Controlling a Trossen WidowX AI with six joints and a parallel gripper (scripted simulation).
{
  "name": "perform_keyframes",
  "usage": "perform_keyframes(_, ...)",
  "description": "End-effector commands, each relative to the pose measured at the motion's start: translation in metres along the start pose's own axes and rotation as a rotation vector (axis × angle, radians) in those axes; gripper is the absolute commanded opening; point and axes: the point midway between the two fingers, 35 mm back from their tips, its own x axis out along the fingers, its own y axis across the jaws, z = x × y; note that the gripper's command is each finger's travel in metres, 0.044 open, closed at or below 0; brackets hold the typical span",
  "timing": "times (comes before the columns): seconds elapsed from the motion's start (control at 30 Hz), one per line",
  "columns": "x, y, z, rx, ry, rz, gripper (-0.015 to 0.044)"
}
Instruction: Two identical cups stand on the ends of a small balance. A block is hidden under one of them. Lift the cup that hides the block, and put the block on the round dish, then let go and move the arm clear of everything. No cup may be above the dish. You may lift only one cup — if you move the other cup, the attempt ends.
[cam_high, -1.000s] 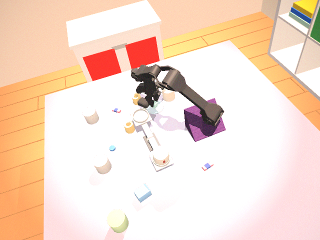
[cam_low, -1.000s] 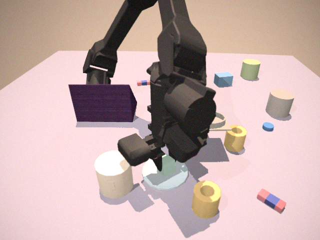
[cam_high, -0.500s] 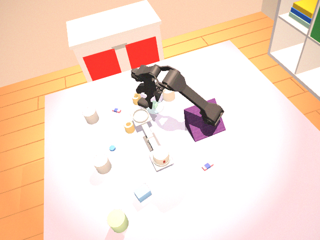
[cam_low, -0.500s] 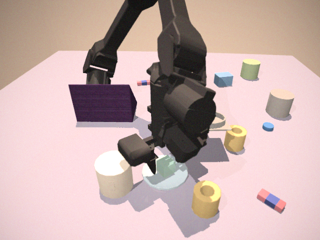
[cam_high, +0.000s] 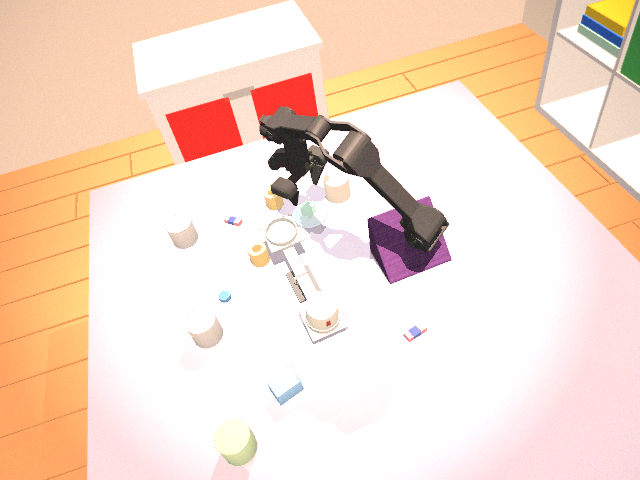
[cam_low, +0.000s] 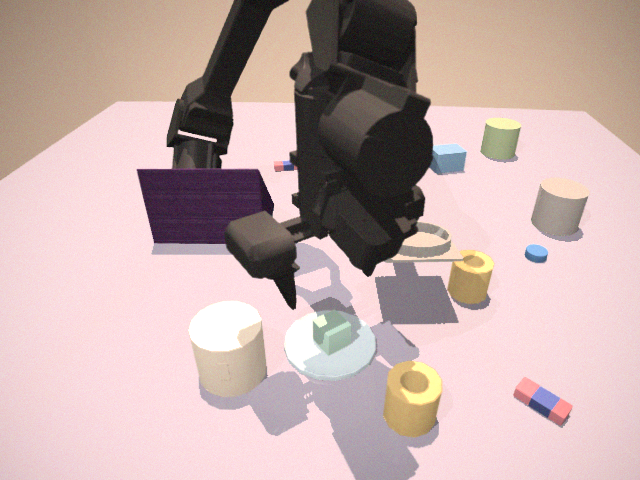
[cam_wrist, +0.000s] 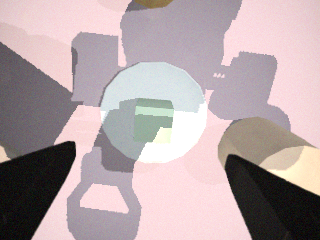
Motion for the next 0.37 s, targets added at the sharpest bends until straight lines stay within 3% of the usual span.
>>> perform_keyframes(0.0,-0.026,-0.001,-0.001,-0.002,-0.003,-0.003,0.0440)
perform_keyframes(0.1,-0.043,-0.002,-0.003,0.002,-0.006,0.000,0.0440)
perform_keyframes(0.33,-0.043,-0.002,-0.003,0.002,-0.006,0.000,0.0440)
